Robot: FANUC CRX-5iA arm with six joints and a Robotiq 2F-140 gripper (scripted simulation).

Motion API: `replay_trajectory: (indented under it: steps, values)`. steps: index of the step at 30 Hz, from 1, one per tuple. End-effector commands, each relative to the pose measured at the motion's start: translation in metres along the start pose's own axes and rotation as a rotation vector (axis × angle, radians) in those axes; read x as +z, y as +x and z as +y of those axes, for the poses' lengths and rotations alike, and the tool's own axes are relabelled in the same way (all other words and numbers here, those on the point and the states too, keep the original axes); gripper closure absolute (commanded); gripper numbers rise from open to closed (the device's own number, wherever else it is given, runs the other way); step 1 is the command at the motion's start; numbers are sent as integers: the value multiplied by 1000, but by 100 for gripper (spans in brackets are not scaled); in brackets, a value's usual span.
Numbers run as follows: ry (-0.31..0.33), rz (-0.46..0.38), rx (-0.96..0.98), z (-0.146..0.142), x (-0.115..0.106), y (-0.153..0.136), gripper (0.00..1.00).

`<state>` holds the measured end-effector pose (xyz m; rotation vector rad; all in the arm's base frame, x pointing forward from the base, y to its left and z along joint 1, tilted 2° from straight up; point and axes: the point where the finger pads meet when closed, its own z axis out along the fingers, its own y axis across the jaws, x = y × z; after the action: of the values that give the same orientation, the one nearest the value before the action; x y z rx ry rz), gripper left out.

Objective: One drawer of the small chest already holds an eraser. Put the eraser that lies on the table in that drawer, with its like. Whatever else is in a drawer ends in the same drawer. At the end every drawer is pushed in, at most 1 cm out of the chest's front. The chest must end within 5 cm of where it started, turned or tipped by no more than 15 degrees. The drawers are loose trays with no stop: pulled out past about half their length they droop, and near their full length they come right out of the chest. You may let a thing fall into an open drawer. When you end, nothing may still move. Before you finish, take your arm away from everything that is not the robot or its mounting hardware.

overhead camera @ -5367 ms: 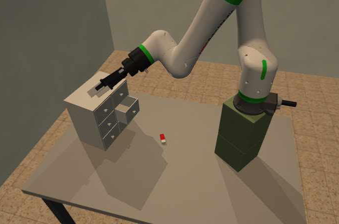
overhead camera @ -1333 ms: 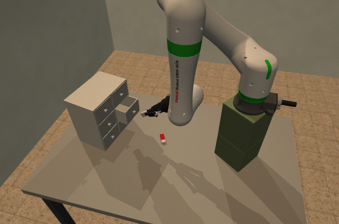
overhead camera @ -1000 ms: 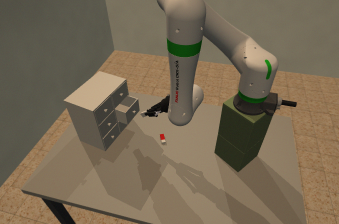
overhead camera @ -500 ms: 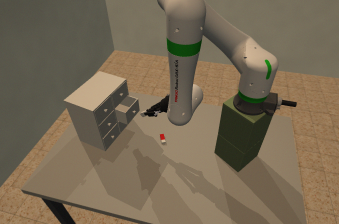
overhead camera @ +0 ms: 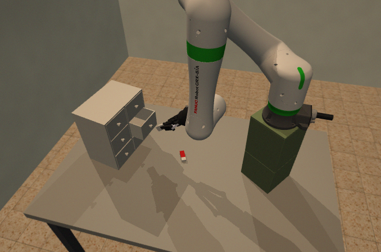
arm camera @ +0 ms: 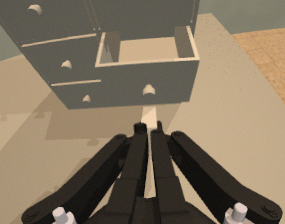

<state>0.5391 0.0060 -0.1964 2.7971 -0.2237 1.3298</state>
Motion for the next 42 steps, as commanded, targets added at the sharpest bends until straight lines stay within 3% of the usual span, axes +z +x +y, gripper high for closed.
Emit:
replay_trajectory:
  steps: [1, 42]
  values:
    - [0, 0, 0, 0, 2, 2, 100]
    - [0, 0, 0, 0, 50, 42, 100]
